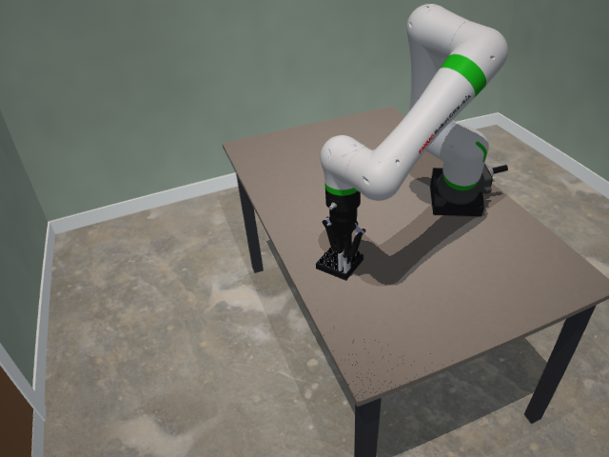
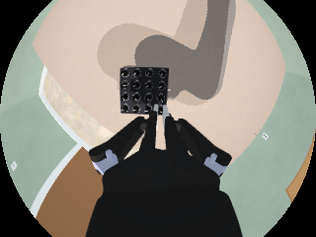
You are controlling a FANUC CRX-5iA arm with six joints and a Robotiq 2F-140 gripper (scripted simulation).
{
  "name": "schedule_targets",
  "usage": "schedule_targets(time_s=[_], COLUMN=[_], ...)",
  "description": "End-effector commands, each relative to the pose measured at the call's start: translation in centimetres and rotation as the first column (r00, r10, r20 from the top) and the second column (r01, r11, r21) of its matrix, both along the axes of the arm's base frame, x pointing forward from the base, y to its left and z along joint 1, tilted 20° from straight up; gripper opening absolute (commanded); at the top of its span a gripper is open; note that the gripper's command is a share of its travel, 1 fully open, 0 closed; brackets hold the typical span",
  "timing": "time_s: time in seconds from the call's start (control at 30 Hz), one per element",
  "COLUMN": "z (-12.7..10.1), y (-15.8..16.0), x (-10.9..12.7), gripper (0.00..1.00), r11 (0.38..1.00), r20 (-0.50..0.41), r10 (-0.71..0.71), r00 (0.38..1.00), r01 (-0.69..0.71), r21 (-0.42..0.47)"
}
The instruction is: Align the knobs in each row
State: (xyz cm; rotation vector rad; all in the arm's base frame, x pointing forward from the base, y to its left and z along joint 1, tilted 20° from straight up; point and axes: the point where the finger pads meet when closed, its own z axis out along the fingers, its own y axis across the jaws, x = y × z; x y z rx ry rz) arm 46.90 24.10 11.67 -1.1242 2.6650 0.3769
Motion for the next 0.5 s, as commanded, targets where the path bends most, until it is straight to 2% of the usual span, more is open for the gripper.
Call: schedule_targets(time_s=[0.0,0.47], z=[0.02,0.02], y=[0.00,0.00], x=[0.01,0.01], gripper=[0.05,0.05], r11=[1.000,0.980], r20=[-0.008,-0.069], r10=[-0.026,-0.199], r00=[1.000,0.978], r01=[0.026,0.201], r21=[0.003,0.015])
